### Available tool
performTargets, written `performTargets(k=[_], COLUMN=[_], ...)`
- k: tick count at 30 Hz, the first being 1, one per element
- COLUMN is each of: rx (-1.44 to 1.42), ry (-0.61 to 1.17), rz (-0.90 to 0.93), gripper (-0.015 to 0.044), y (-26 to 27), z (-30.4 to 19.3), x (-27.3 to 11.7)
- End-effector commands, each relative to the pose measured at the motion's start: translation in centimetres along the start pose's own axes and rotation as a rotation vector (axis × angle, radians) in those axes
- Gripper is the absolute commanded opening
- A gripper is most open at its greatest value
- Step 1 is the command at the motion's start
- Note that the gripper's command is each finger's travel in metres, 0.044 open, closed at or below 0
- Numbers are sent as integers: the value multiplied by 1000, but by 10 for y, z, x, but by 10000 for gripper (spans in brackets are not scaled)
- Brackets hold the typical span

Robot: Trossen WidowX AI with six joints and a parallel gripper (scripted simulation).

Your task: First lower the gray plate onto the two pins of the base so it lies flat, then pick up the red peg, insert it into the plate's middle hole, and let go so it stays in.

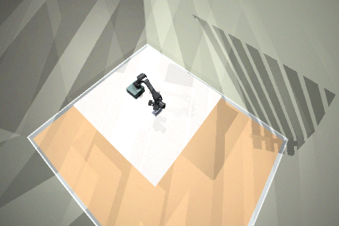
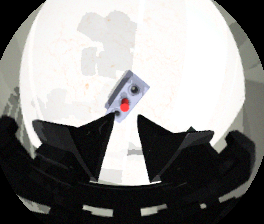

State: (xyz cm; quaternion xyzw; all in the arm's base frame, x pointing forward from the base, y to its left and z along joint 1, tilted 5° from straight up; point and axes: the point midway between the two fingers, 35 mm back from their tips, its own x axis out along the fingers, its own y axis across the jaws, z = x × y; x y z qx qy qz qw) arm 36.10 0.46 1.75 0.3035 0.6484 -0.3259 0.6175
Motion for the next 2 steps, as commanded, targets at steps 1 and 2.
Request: performTargets(k=[1,2], rx=[1,1], ry=[-2,-2], rz=[1,1], gripper=[150,150], y=[0,0], z=[0,0], x=[-3,-4])
